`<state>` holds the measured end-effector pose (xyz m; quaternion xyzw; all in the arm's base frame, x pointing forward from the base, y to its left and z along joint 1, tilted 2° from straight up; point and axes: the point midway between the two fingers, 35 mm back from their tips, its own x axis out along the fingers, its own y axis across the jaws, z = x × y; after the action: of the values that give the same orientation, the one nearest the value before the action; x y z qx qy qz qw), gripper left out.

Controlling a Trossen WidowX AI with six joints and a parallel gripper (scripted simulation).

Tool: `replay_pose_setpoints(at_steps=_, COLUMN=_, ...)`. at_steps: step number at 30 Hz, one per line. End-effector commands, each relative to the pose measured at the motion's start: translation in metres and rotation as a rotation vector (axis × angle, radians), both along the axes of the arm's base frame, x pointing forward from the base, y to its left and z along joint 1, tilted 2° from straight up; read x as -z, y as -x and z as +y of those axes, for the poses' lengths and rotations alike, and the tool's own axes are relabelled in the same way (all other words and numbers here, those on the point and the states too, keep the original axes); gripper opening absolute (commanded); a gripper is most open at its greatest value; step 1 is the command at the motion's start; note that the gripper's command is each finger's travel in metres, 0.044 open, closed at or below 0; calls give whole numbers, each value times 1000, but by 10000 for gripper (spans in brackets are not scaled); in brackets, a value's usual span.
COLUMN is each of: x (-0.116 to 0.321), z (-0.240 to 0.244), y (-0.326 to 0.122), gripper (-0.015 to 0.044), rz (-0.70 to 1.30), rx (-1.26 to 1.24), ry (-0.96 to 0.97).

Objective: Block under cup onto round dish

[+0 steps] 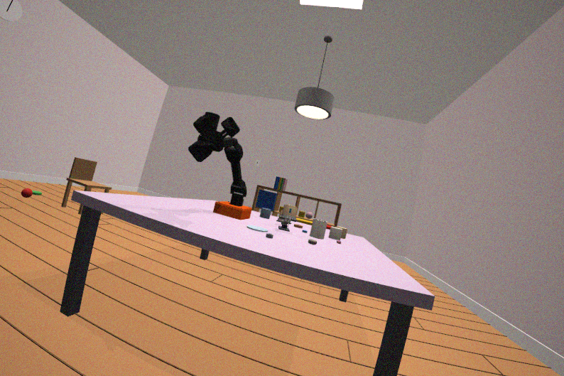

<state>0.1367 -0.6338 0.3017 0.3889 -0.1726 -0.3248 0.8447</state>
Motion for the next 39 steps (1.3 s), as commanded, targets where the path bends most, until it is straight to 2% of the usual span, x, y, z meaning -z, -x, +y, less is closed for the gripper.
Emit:
replay_pose_setpoints(at_steps=1, x=-1, z=1, y=-2, gripper=426, rz=2, rx=-2, ry=0)
replay_pose_setpoints(at_steps=2, x=-2, z=4, y=-6, gripper=440, rz=9, rx=-7, ry=1)
replay_pose_setpoints(at_steps=10, x=-27, z=60, y=-73, gripper=440, rz=118, rx=-91, ry=18)
replay_pose_setpoints(at_steps=22, x=-47, z=172, y=-149, gripper=440, rz=300, rx=-245, ry=67)
replay_pose_setpoints(at_steps=31, x=-47, z=269, y=-179, gripper=440, rz=445, rx=-381, ry=126)
replay_pose_setpoints(at_steps=39, x=-36, z=358, y=-184, gripper=440, rz=577, rx=-518, ry=199)
